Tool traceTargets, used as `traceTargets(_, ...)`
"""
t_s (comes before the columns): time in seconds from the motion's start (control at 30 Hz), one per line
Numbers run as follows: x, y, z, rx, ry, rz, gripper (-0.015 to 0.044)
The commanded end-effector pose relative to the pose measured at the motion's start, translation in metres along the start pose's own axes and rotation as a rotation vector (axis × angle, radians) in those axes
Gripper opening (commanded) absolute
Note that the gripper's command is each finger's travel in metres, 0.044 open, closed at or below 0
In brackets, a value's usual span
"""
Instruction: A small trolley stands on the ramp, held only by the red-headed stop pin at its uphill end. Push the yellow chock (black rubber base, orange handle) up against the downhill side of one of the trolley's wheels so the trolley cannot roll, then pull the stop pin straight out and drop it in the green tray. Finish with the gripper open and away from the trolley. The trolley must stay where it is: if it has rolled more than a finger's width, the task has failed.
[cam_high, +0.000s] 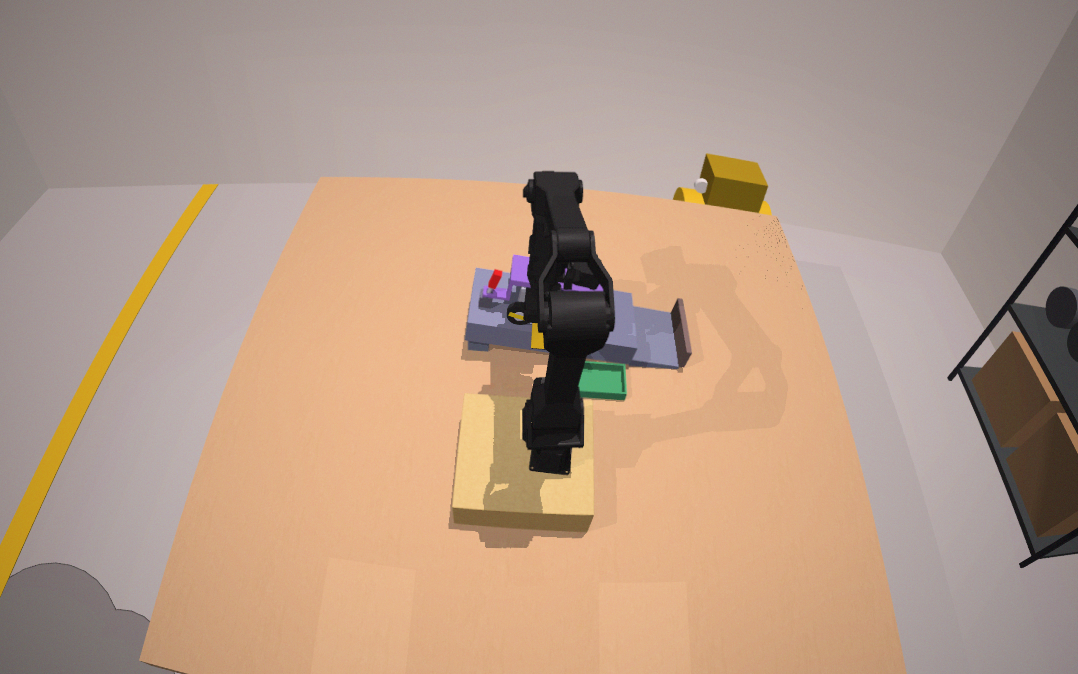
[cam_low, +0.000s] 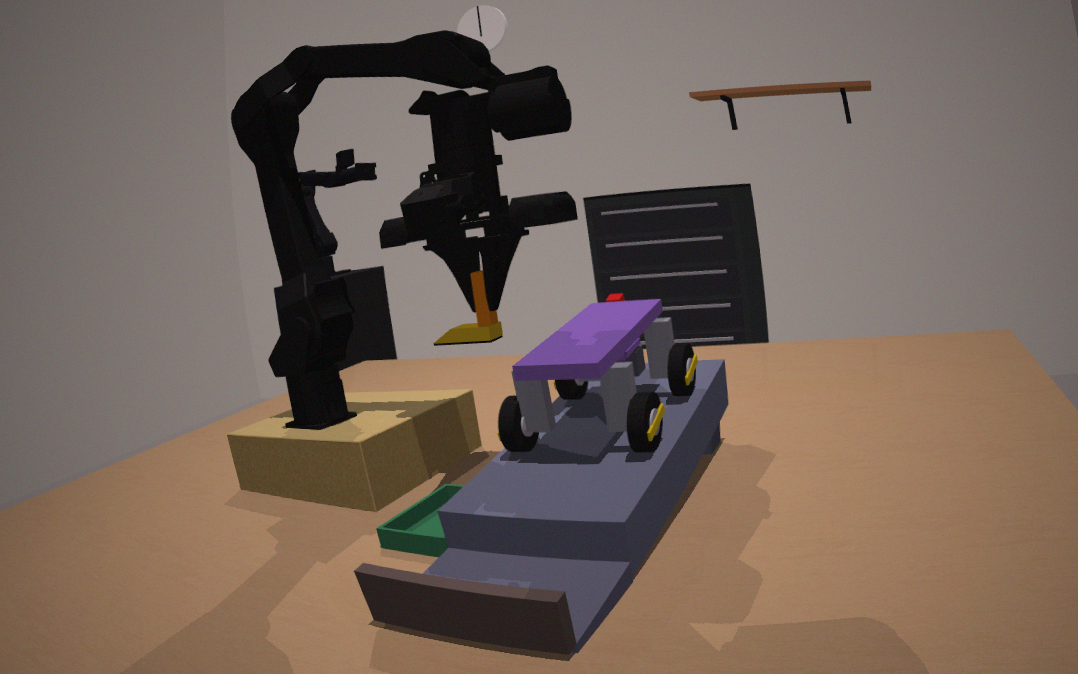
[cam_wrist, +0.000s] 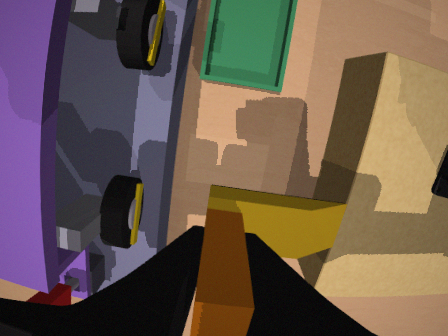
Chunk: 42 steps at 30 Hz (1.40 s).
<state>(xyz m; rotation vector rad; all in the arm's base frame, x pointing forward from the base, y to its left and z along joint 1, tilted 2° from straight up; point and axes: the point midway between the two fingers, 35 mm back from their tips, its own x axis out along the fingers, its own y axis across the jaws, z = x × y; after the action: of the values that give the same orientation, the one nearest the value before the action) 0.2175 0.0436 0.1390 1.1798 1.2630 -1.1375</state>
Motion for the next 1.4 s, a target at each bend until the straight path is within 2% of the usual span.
traceTargets(0.0,0.002,0.002,0.014,-0.005,-0.003,-0.004,0.0)
traceTargets(1.37,0.016,0.028,0.167,-0.005,-0.017,-0.003,0.0)
